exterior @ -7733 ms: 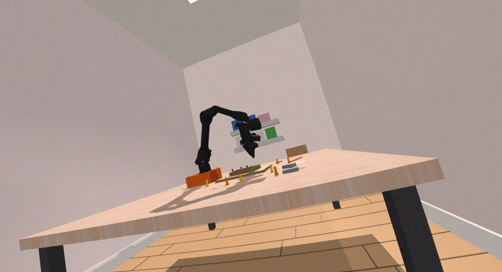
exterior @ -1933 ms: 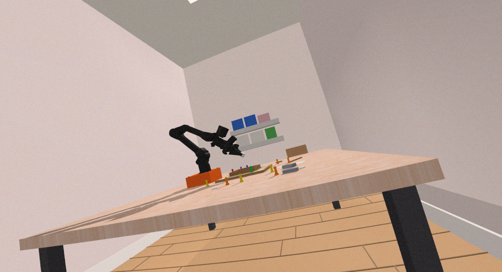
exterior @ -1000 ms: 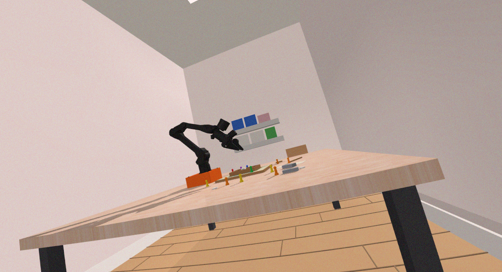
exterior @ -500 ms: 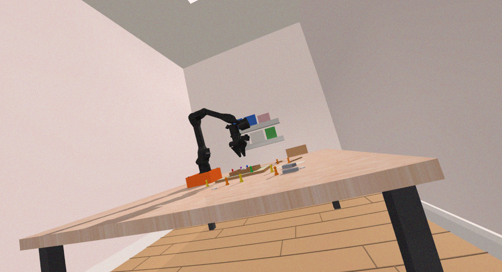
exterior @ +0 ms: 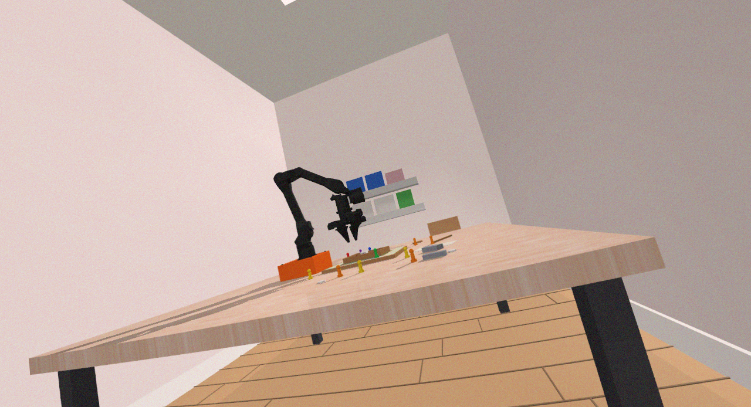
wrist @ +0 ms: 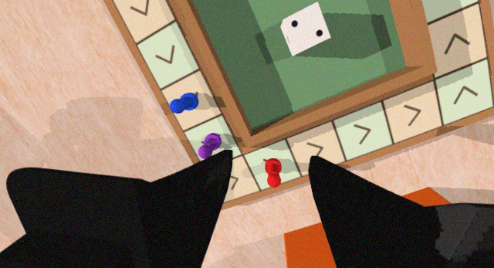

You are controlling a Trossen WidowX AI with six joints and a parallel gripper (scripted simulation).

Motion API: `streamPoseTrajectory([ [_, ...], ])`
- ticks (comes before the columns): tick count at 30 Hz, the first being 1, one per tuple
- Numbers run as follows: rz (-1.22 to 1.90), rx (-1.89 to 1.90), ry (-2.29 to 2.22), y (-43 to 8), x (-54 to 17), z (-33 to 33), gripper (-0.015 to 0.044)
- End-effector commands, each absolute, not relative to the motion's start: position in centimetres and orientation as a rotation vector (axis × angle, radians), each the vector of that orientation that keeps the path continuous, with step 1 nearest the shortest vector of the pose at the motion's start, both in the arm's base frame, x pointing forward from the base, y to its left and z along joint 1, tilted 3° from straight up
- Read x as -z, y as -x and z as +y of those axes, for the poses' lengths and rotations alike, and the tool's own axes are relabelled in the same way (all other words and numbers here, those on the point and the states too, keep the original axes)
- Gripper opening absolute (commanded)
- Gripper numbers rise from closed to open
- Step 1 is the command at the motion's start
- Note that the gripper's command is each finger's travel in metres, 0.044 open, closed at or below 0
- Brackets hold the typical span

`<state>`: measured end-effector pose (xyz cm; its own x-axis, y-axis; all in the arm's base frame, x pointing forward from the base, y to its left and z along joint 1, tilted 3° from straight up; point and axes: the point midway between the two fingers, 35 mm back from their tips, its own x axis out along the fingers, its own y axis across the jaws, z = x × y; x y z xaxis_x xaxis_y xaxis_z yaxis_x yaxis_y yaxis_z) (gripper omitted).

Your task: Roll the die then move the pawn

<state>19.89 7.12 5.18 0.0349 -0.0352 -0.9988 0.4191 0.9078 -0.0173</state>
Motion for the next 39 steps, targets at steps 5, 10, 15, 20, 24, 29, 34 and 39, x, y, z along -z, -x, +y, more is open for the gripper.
streamPoseTrajectory([
  [5,1.493,0.557,-0.496,-15.9,-3.8,8.0,0.0200],
  [10,1.493,0.557,-0.496,-15.8,-3.7,8.1,0.0200],
  [15,1.493,0.557,-0.496,-15.8,-2.3,8.1,0.0200],
  [20,1.493,0.557,-0.496,-15.9,-1.7,8.1,0.0200],
  [24,1.493,0.557,-0.496,-15.9,-1.1,8.1,0.0200],
  [29,1.493,0.557,-0.496,-15.9,-0.3,8.1,0.0200],
  [34,1.493,0.558,-0.496,-15.9,0.5,8.0,0.0200],
  [39,1.493,0.558,-0.496,-15.8,1.3,8.0,0.0200],
])
